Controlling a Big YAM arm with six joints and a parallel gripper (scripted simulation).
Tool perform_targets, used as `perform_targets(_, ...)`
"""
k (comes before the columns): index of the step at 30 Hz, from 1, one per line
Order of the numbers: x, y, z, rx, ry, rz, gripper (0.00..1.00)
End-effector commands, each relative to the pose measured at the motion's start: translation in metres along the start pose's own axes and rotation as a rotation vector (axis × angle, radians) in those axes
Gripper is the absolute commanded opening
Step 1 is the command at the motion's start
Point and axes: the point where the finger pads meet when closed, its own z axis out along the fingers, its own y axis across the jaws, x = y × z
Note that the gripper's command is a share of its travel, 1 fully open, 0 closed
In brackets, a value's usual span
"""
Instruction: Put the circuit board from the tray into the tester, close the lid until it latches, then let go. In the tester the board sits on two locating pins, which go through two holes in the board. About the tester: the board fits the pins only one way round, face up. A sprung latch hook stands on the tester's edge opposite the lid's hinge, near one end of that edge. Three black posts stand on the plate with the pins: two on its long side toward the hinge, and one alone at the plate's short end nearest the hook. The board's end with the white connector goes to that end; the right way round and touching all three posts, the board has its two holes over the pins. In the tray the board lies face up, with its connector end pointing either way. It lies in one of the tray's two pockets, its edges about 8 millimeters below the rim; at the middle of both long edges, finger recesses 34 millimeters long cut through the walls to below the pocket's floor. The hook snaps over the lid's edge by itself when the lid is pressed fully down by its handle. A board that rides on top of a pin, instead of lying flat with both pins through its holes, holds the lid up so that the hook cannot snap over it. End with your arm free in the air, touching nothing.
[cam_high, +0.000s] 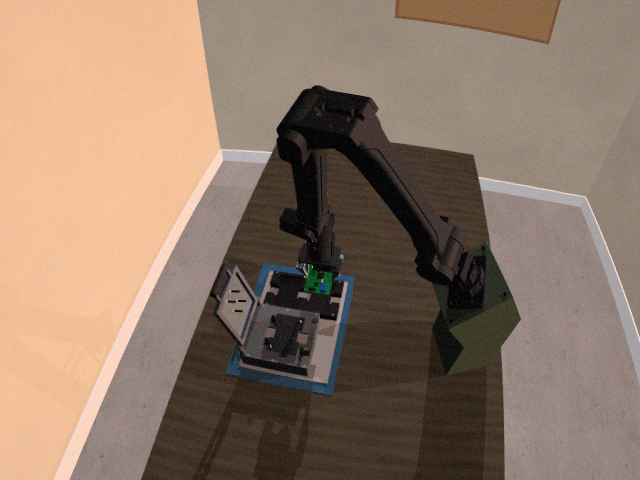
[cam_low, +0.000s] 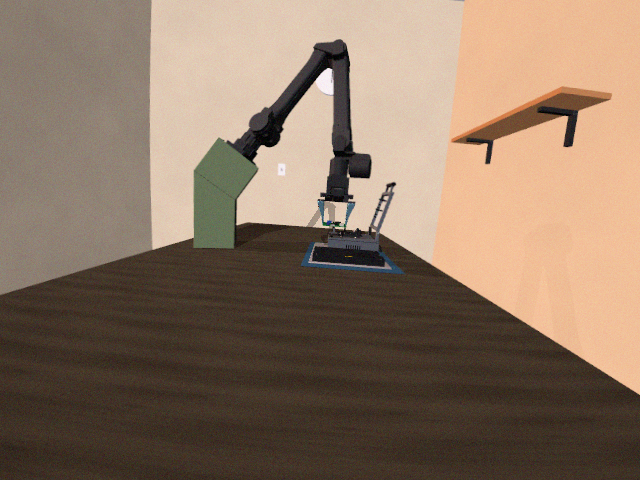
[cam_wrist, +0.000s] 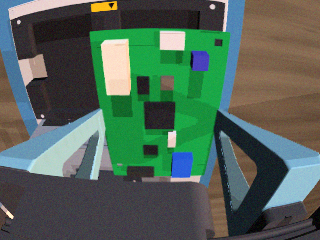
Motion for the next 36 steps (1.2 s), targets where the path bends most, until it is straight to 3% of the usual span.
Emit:
perform_targets(1,-0.0040,0.0051,-0.0081,-0.014,-0.008,0.000,0.72)
perform_targets(36,-0.0040,0.0051,-0.0081,-0.014,-0.008,-0.036,0.72)
